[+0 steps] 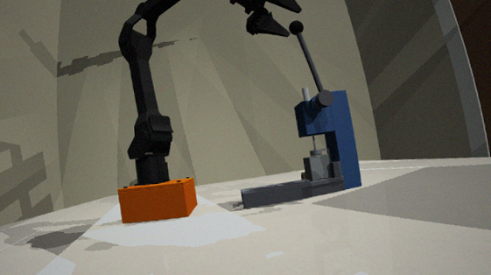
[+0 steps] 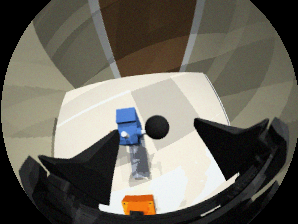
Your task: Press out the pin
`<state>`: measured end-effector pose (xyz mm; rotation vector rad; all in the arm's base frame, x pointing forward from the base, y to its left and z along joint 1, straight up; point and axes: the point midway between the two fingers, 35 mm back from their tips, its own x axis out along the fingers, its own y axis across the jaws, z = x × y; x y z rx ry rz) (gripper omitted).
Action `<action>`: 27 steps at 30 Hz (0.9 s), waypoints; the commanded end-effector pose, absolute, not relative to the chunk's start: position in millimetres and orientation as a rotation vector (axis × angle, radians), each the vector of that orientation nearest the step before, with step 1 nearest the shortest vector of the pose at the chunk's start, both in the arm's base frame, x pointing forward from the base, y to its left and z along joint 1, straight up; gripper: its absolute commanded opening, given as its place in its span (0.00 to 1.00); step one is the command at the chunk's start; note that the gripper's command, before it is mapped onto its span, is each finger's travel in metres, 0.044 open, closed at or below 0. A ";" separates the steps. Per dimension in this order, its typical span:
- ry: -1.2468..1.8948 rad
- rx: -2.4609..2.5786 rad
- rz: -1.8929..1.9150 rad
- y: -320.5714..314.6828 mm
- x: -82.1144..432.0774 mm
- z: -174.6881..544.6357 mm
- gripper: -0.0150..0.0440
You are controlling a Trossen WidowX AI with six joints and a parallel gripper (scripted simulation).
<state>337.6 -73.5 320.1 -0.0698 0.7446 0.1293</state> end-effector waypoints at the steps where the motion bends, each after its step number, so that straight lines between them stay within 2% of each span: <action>1: 0.758 -0.063 0.127 -73.9 343.5 310.8 1.00; 22: 0.756 -0.062 0.127 -69.6 364.9 288.7 1.00; 27: 0.756 -0.062 0.127 -69.6 364.9 288.7 0.78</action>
